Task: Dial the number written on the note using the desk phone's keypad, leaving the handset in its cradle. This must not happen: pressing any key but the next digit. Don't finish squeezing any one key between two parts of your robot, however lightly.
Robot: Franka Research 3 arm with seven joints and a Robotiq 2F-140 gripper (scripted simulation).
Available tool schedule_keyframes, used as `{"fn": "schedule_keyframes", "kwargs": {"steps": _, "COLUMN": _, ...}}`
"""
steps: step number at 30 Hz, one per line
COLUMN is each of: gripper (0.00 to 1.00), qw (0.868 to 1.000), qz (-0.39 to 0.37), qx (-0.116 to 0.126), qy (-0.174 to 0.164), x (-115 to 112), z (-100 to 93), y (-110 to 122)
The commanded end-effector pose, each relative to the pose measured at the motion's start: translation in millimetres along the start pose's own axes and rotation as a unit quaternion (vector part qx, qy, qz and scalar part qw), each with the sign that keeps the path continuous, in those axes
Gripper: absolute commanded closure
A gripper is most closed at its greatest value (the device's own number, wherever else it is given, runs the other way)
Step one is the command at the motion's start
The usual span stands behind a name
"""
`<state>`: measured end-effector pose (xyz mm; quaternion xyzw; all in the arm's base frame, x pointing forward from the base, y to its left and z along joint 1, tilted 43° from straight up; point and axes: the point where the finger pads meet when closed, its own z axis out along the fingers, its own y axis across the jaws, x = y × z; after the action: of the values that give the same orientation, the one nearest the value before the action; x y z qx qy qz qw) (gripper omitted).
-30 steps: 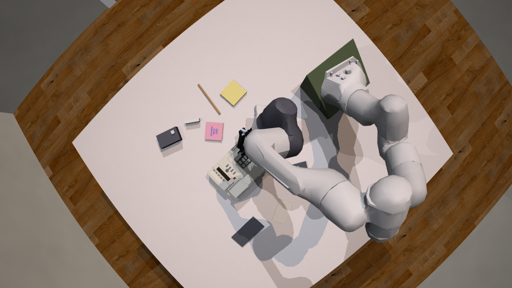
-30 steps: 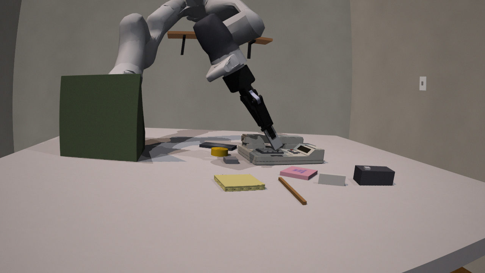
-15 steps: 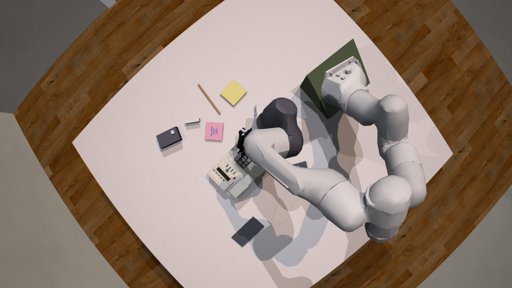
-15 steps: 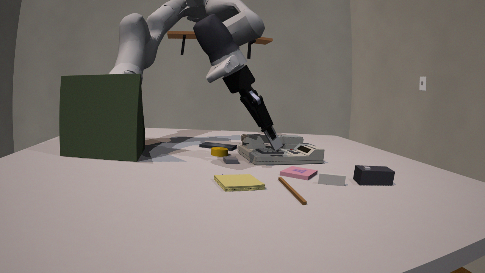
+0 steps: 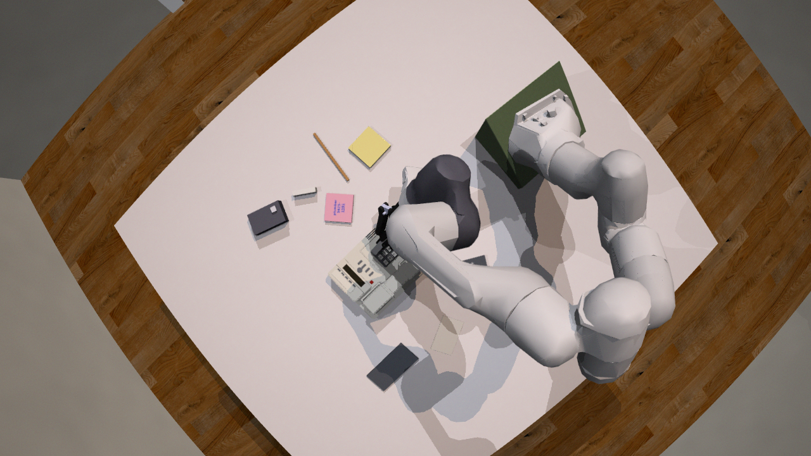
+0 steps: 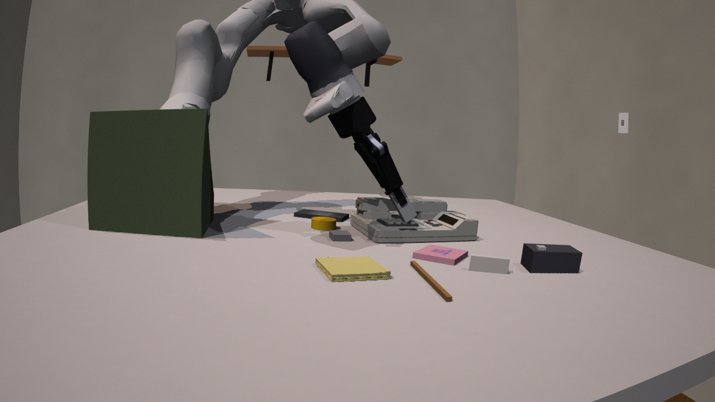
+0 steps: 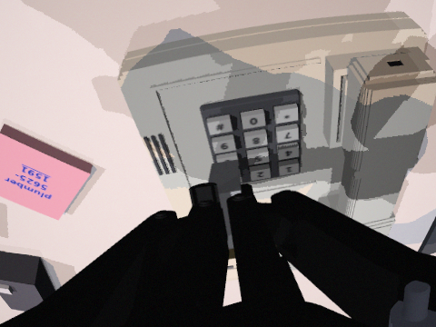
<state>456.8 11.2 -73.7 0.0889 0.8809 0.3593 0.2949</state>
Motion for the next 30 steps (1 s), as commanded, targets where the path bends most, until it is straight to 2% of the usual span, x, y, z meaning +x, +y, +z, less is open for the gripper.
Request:
{"fn": "schedule_keyframes", "kwargs": {"steps": 1, "gripper": 1.00, "qw": 1.000, "qz": -0.005, "qx": -0.002, "qy": 0.000, "x": 0.3, "z": 2.7, "y": 1.9}}
{"fn": "schedule_keyframes", "kwargs": {"steps": 21, "gripper": 1.00, "qw": 1.000, "qz": -0.005, "qx": -0.002, "qy": 0.000, "x": 0.4, "z": 2.9, "y": 1.9}}
{"fn": "schedule_keyframes", "kwargs": {"steps": 30, "gripper": 1.00, "qw": 1.000, "qz": -0.005, "qx": -0.002, "qy": 0.000, "x": -6.4, "z": -6.8, "y": 2.0}}
